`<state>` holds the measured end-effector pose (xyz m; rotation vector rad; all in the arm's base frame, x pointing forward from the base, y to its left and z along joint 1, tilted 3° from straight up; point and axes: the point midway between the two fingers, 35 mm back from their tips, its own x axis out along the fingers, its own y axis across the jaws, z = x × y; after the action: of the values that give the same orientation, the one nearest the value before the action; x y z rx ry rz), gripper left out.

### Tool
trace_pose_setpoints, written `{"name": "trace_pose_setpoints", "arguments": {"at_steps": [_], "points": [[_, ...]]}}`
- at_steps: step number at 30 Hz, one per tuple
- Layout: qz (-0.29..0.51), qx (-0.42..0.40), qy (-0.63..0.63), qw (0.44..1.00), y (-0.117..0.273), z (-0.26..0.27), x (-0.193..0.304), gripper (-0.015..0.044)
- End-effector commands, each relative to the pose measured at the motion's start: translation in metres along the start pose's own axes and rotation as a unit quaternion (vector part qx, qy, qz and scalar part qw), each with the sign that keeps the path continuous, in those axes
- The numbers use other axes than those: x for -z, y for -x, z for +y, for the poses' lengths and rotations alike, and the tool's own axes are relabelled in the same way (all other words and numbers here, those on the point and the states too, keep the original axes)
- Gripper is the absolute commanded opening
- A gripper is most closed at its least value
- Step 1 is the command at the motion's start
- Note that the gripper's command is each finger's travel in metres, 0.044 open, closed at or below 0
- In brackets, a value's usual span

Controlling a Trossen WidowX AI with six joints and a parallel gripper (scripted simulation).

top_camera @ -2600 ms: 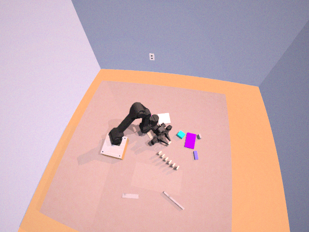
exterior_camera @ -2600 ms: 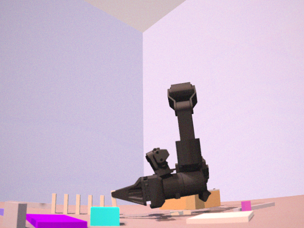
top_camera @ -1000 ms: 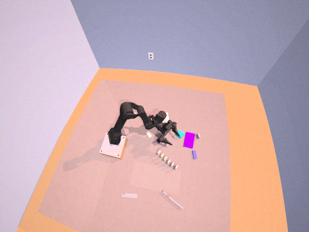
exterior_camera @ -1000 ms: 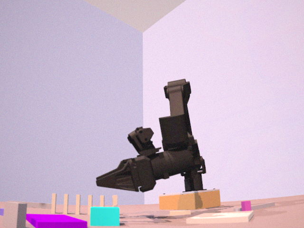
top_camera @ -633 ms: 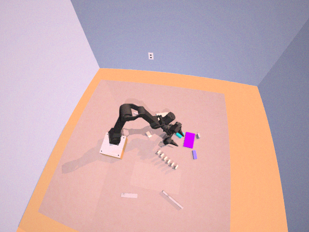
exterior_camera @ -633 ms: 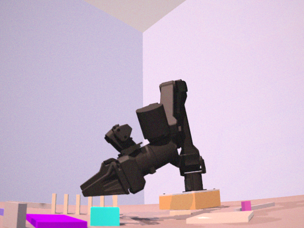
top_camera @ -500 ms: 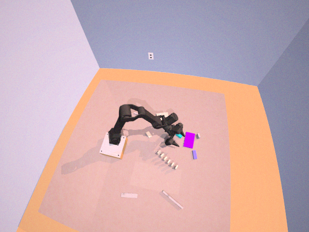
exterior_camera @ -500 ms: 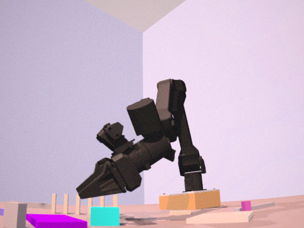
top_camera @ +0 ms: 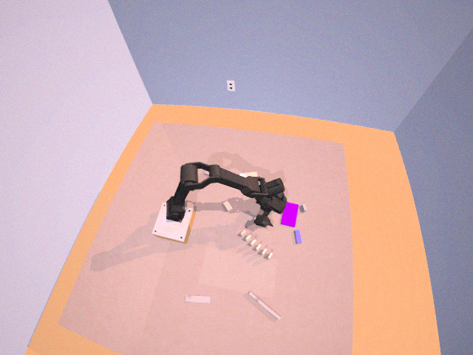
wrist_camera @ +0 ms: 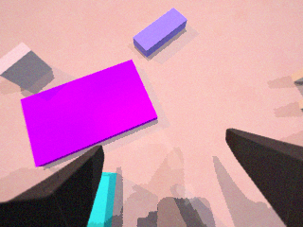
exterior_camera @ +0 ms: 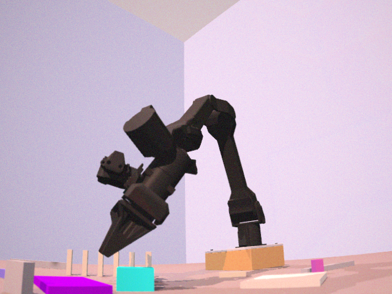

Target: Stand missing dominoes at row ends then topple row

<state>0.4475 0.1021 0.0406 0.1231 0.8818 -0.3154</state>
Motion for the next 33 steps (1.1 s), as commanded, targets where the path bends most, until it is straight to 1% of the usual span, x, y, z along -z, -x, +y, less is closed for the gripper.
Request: {"name": "trace_pose_setpoints", "arguments": {"at_steps": [1,10,25,27,33], "points": [[0.222,-0.003,-0.105,0.969,0.062,-0.033,-0.001,0.044],[0.296,0.025,-0.124,0.947,0.087,-0.049,0.012,0.044],[0.299,0.026,-0.125,0.946,0.088,-0.05,0.012,0.044],[0.299,0.025,-0.125,0.946,0.083,-0.049,0.016,0.044],[0.299,0.026,-0.125,0.946,0.039,-0.048,0.046,0.044]]}}
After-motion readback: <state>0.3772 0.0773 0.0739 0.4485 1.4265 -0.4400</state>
